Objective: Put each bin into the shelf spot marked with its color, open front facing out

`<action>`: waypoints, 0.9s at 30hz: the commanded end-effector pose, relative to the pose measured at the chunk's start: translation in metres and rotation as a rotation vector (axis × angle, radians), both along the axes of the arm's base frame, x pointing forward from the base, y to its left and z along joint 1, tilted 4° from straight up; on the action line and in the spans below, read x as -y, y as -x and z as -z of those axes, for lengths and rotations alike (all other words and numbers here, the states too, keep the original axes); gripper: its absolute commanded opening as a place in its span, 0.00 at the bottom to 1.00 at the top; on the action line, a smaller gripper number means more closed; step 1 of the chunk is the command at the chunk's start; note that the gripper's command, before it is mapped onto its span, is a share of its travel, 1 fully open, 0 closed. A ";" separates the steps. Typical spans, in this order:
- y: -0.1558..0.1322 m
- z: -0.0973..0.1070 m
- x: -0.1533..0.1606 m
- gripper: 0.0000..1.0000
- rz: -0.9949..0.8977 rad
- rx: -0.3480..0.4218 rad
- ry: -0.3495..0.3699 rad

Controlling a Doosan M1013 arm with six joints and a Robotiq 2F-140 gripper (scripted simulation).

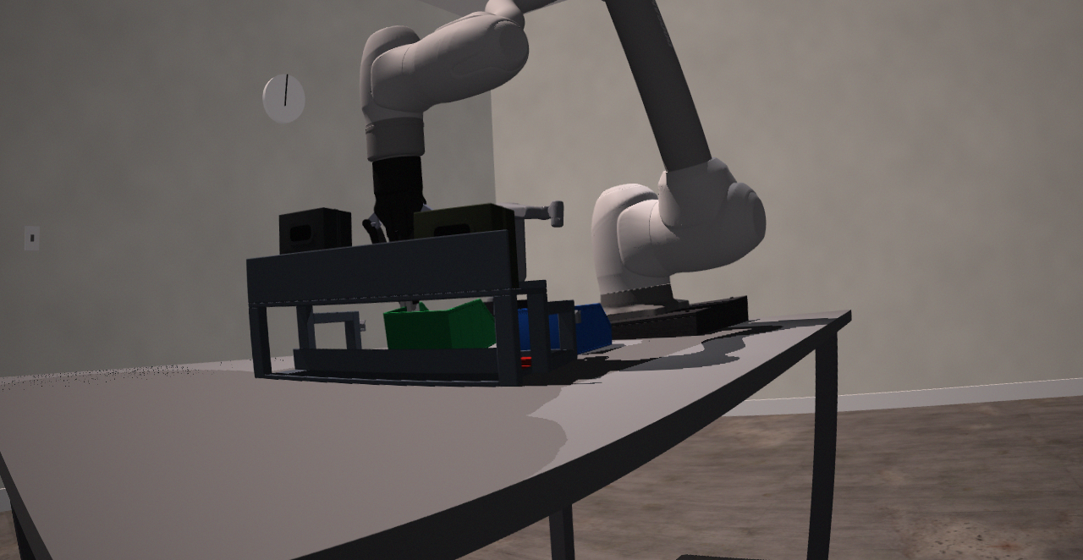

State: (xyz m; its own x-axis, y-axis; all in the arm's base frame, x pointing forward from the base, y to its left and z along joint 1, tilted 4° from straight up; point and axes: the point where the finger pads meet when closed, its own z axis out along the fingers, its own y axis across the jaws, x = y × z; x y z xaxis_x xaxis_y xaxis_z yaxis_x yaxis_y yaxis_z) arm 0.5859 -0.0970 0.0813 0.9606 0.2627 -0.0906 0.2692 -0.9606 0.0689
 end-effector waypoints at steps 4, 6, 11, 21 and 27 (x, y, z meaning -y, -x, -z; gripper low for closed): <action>0.000 0.000 0.000 0.10 0.000 0.006 -0.002; 0.000 0.001 0.000 0.10 -0.001 0.009 -0.003; 0.001 0.001 0.000 0.10 -0.001 0.016 -0.005; 0.001 0.001 0.000 0.10 -0.001 0.019 -0.005; 0.001 0.001 0.000 0.10 -0.001 0.019 -0.005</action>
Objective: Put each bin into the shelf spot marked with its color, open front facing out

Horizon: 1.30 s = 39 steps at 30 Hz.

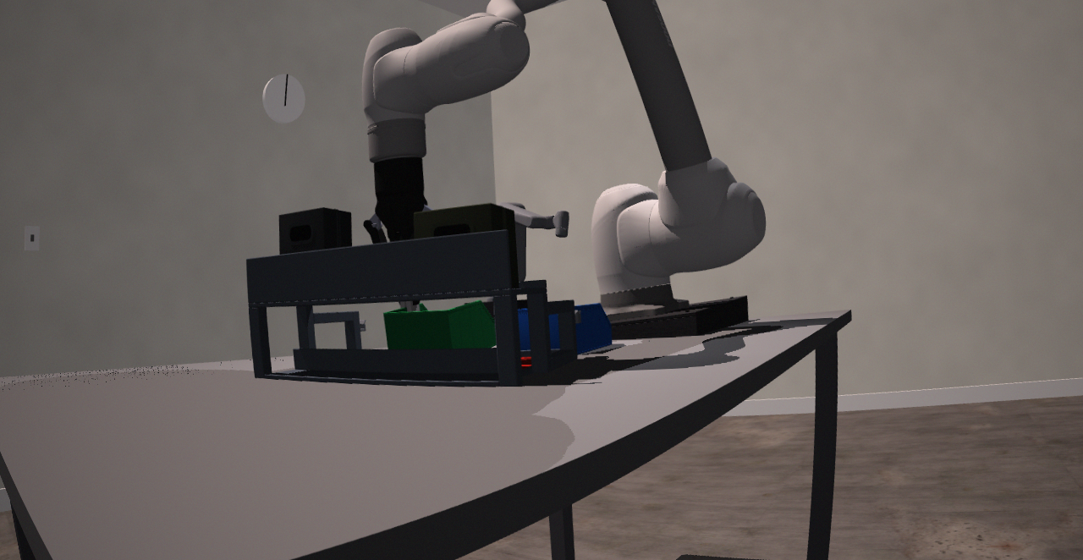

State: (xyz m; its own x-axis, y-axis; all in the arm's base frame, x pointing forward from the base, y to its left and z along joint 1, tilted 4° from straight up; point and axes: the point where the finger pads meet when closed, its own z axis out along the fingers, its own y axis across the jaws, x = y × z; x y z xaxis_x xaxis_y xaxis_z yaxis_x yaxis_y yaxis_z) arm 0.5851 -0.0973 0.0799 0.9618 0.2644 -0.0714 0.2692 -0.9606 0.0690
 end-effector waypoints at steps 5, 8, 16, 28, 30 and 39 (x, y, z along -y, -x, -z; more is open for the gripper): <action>0.000 0.000 0.000 0.15 0.000 0.000 0.000; 0.000 0.000 0.000 0.15 0.000 0.000 0.000; 0.000 0.000 0.000 0.15 0.000 0.000 0.000; 0.000 0.000 0.000 0.15 0.000 0.000 0.000; 0.000 0.000 0.000 0.15 0.000 0.000 0.000; 0.000 0.000 0.000 0.15 0.000 0.000 0.000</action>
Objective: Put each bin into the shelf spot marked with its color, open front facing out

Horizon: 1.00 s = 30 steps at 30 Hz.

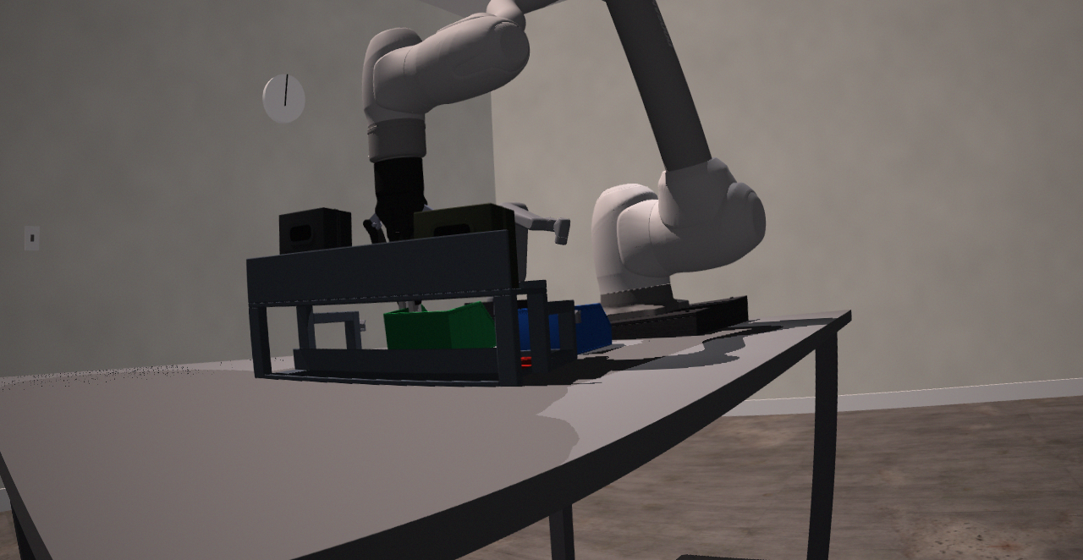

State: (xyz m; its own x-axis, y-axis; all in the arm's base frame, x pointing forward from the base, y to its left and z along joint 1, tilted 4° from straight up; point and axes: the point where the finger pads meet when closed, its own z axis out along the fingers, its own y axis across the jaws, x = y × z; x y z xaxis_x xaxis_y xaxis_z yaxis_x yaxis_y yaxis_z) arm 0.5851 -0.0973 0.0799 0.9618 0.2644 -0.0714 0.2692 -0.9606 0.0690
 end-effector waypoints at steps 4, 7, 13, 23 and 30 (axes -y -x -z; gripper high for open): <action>0.000 0.000 0.000 0.15 0.000 0.000 0.000; 0.000 0.000 0.000 0.15 0.000 0.000 0.000; 0.000 0.000 0.000 0.15 0.000 0.000 0.000; 0.000 -0.001 0.000 0.15 0.000 0.000 0.000; 0.000 -0.005 0.000 0.15 0.000 0.000 0.000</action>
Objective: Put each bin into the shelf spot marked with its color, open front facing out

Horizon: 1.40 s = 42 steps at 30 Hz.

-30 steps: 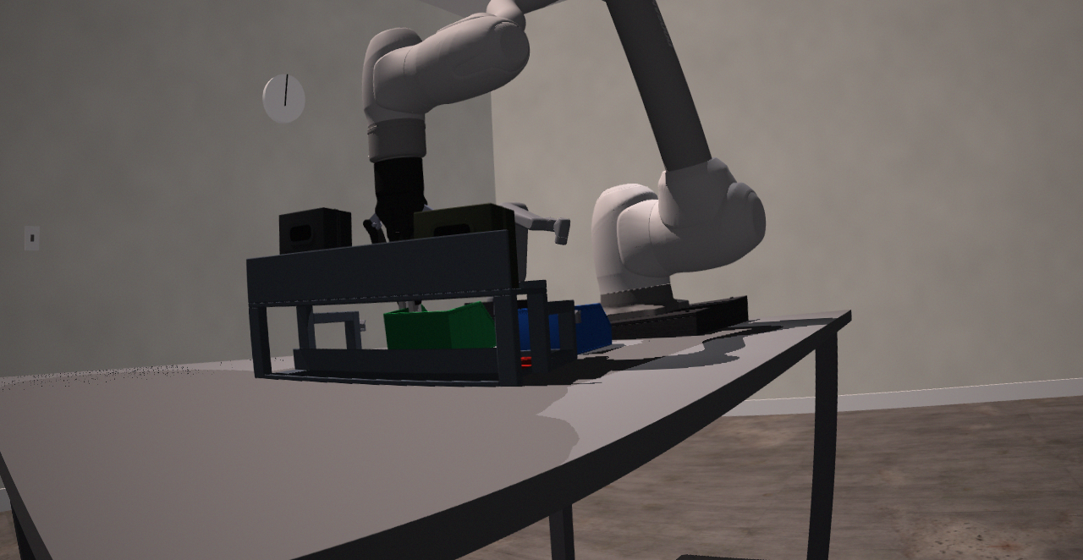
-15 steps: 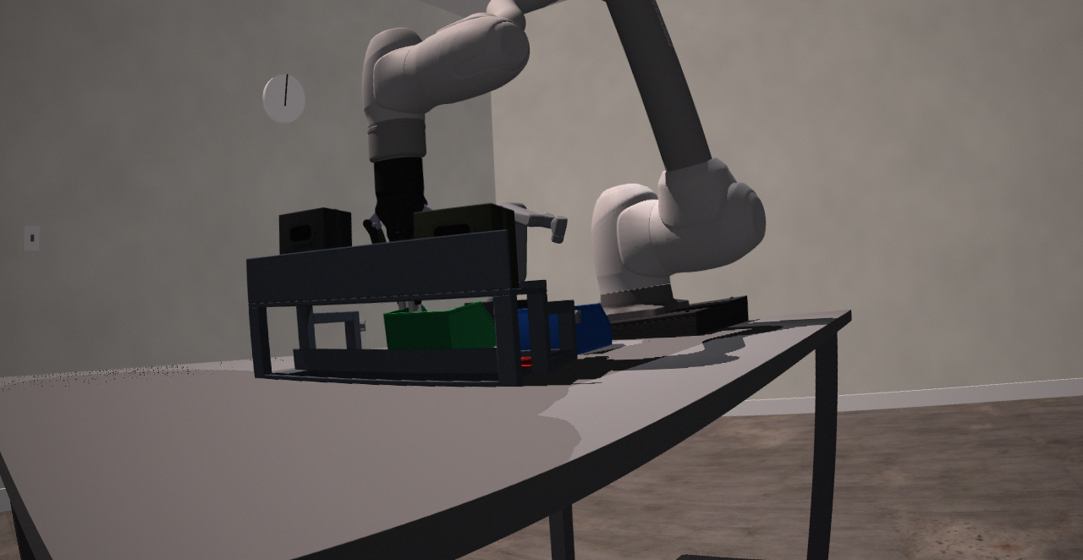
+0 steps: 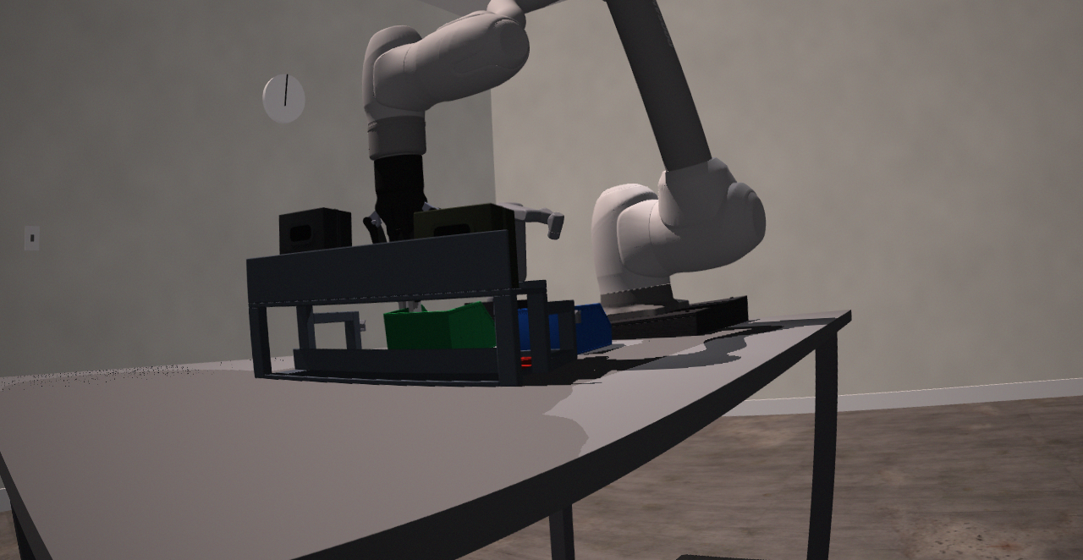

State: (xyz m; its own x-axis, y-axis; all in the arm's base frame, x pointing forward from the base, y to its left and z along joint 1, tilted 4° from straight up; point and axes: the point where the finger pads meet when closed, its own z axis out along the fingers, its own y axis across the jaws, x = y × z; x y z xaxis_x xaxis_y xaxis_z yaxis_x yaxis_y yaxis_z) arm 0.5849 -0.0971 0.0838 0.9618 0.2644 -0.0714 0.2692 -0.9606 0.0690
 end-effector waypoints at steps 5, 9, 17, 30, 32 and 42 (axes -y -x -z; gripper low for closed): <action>0.000 -0.005 0.000 0.15 0.000 0.000 0.000; 0.000 -0.007 0.000 0.15 0.000 0.000 0.000; 0.001 -0.016 -0.001 0.15 0.000 0.000 0.000; 0.001 -0.035 -0.002 0.15 0.000 0.000 0.000; 0.001 -0.038 -0.002 0.15 0.000 0.000 0.000; 0.002 -0.054 -0.003 0.15 0.000 0.000 0.000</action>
State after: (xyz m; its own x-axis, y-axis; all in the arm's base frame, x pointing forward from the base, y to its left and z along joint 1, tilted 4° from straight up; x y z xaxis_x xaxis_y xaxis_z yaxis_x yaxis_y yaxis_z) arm 0.5829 -0.0937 0.1373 0.9618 0.2644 -0.0714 0.2692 -0.9606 0.0690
